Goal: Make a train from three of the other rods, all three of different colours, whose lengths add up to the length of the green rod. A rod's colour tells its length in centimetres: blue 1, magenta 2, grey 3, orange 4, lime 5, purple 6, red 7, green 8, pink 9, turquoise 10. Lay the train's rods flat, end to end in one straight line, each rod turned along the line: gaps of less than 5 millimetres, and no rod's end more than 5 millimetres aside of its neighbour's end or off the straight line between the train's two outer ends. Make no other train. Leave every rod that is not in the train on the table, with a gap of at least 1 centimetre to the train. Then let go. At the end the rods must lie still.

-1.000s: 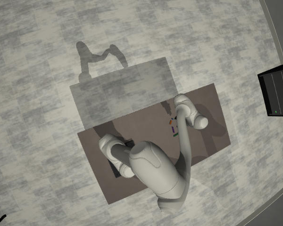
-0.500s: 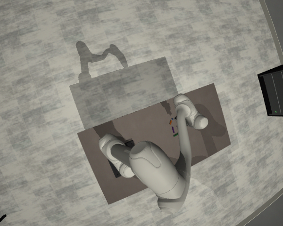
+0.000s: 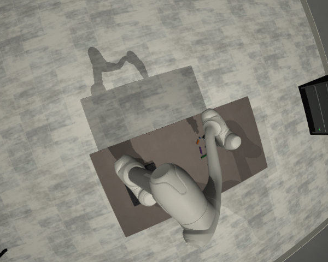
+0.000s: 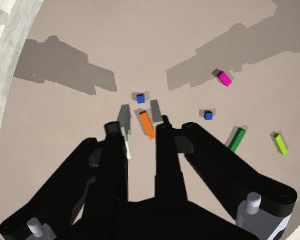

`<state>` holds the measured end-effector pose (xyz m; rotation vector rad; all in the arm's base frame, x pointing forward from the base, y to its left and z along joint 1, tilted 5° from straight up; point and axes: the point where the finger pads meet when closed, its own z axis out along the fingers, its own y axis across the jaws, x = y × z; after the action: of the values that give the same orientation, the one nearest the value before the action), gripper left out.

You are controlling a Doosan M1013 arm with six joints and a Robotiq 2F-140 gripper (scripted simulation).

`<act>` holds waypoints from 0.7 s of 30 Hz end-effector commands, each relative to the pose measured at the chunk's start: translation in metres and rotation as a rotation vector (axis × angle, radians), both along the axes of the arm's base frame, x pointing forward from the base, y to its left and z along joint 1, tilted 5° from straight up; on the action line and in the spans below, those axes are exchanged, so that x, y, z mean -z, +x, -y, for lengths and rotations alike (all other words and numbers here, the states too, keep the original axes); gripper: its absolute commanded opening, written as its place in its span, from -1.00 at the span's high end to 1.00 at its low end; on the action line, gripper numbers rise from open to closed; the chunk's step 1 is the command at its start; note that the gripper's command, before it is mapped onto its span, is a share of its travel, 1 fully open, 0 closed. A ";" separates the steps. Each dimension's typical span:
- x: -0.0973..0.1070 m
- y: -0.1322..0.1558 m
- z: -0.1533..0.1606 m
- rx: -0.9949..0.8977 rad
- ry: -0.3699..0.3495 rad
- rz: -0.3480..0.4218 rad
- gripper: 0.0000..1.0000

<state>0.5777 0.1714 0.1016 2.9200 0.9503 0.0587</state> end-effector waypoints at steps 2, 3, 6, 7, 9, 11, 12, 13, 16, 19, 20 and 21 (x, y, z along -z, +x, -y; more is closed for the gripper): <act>0.003 0.000 -0.001 -0.012 -0.005 0.000 0.71; 0.003 0.000 -0.001 -0.012 -0.005 0.000 0.71; 0.006 0.000 -0.001 -0.012 -0.005 0.000 0.71; 0.007 0.001 -0.001 -0.012 -0.005 0.000 0.71; 0.010 0.001 -0.001 -0.012 -0.005 0.000 0.71; 0.012 0.001 -0.001 -0.012 -0.005 0.000 0.71; 0.014 0.001 -0.001 -0.012 -0.005 0.000 0.71; 0.015 0.001 -0.001 -0.012 -0.005 0.000 0.71; 0.020 0.001 0.000 -0.012 -0.005 0.000 0.71; 0.021 0.001 0.000 -0.012 -0.005 0.000 0.71; 0.023 0.001 0.000 -0.012 -0.005 0.000 0.71; 0.025 0.002 0.000 -0.012 -0.005 0.000 0.71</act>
<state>0.5797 0.1723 0.0831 2.9192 0.9554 0.0605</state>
